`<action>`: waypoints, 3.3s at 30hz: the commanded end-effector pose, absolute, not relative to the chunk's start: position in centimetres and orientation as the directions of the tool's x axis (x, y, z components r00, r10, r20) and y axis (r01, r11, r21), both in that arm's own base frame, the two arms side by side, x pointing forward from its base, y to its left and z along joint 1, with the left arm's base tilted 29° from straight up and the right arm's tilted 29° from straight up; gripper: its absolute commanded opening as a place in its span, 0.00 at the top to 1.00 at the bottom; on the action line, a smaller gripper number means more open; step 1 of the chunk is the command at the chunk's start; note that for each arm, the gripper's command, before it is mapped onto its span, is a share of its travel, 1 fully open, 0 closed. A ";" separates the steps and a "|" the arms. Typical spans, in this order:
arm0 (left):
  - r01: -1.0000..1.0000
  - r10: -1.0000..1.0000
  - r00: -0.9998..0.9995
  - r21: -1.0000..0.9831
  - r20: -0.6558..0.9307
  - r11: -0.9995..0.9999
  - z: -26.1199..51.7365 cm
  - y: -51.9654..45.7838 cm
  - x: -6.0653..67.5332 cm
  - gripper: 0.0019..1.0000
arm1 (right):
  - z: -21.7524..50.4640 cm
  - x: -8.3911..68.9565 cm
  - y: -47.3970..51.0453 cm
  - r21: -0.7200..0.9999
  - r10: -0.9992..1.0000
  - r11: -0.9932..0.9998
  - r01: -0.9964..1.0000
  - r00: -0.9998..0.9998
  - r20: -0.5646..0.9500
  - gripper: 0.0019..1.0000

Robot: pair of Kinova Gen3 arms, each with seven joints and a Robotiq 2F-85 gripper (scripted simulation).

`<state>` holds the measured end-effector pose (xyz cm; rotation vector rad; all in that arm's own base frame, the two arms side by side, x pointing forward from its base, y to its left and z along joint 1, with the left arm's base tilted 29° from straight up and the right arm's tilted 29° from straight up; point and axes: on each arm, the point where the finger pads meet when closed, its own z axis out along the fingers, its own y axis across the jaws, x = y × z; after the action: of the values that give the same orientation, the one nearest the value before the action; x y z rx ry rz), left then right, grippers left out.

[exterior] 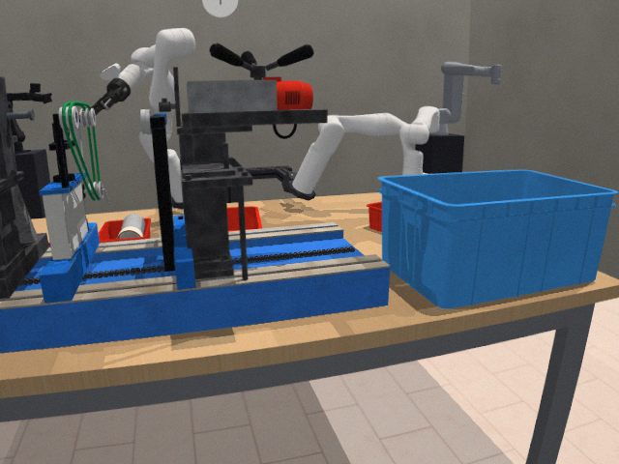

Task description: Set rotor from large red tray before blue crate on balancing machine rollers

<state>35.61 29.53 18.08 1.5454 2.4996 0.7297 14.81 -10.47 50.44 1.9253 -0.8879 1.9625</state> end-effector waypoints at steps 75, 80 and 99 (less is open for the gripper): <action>0.812 0.867 -0.474 0.456 0.153 0.364 18.4 29.5 35.5 0.90 | 50.5 14.8 -10.5 -0.244 -0.233 -0.782 -0.573 -0.094 0.968 0.00; 0.812 0.867 -0.474 0.456 0.153 0.364 18.7 29.3 35.4 0.90 | 50.5 14.8 -10.5 -0.244 -0.233 -0.782 -0.573 -0.094 0.968 0.00; 0.812 0.867 -0.474 0.456 0.153 0.364 21.6 28.2 34.3 0.90 | 50.5 14.8 -10.5 -0.244 -0.233 -0.782 -0.573 -0.094 0.968 0.00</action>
<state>34.49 28.43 20.94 1.5455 2.5002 0.7296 14.81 -10.47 50.44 1.9253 -0.8879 1.9625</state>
